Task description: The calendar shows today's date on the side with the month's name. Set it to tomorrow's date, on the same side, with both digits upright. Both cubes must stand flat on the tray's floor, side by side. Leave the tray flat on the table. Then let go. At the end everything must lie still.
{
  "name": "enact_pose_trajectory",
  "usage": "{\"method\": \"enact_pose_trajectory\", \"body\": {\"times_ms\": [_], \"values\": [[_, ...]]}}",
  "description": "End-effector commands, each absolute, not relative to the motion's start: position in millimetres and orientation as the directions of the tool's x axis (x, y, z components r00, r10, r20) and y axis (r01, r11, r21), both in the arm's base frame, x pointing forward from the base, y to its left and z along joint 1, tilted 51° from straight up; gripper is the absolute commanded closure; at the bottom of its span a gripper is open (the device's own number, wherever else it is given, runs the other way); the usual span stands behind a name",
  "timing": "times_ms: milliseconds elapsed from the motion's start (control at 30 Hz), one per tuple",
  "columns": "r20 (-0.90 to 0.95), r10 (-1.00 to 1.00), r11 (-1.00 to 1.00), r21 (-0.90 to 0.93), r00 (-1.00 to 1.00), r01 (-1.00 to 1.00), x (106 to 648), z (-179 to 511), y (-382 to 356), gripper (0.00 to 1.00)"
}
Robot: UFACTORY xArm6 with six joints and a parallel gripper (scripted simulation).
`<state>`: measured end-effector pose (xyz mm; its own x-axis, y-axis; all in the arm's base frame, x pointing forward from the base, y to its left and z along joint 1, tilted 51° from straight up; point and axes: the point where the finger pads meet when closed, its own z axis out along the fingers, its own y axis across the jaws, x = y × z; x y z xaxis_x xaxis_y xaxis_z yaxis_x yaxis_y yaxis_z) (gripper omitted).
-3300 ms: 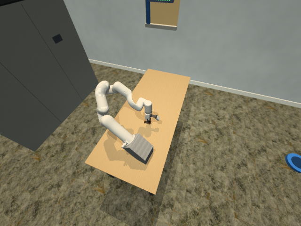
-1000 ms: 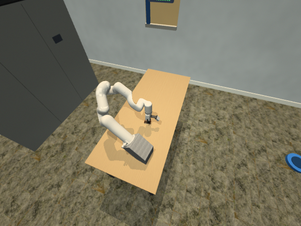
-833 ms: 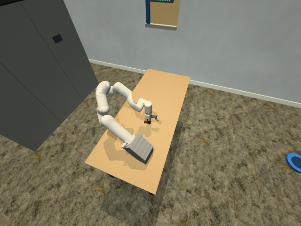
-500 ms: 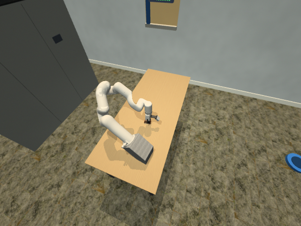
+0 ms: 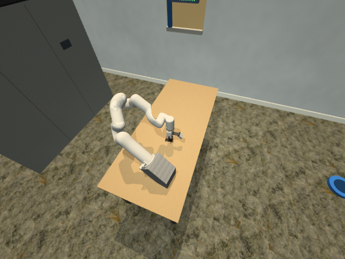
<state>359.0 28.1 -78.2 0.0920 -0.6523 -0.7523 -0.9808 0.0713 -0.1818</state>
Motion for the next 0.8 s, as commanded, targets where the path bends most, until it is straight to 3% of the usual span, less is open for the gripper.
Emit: {"method": "enact_pose_trajectory", "body": {"times_ms": [0,700,767], "values": [[-0.751,-0.653,0.072,-0.184,0.092,-0.980,359.8,-77.9,27.2,0.73],[-0.751,-0.653,0.072,-0.184,0.092,-0.980,359.8,-77.9,27.2,0.73],[-0.751,-0.653,0.072,-0.184,0.092,-0.980,359.8,-77.9,27.2,0.69]]}}
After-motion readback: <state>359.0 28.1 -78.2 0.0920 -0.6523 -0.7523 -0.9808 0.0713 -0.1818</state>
